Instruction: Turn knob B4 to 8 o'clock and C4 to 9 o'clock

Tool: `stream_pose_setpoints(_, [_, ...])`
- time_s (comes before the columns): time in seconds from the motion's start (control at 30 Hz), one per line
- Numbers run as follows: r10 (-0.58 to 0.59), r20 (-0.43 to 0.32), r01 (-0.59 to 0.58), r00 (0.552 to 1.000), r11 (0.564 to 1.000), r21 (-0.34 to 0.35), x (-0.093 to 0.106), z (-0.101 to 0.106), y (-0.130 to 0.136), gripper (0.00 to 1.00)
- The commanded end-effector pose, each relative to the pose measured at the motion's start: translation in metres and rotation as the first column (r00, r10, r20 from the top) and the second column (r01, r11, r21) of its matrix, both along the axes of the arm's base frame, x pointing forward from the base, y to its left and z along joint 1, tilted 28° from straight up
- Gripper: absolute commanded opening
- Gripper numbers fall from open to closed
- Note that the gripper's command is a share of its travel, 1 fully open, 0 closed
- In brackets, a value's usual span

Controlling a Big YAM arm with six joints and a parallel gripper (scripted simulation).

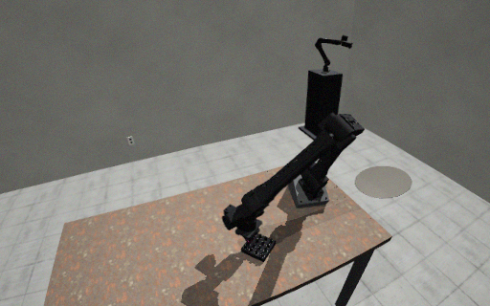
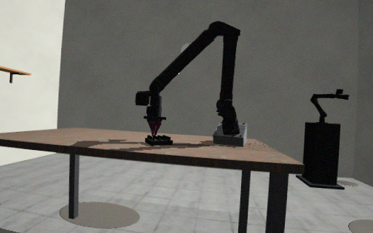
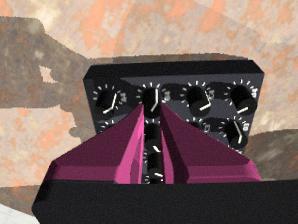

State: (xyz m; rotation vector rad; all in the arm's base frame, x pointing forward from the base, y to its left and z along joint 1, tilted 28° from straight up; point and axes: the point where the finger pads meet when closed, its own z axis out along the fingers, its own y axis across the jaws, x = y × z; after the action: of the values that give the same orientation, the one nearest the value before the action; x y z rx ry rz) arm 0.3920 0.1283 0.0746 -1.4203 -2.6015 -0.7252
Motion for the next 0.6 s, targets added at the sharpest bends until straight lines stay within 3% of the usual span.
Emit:
stream_pose_setpoints(0.0, [-0.001, -0.014, 0.001, 1.0, 1.0, -0.004, -0.0021, -0.0069, 0.002, 0.08])
stream_pose_setpoints(0.57, [0.008, -0.009, -0.008, 1.0, 1.0, -0.005, -0.0021, -0.0069, 0.002, 0.08])
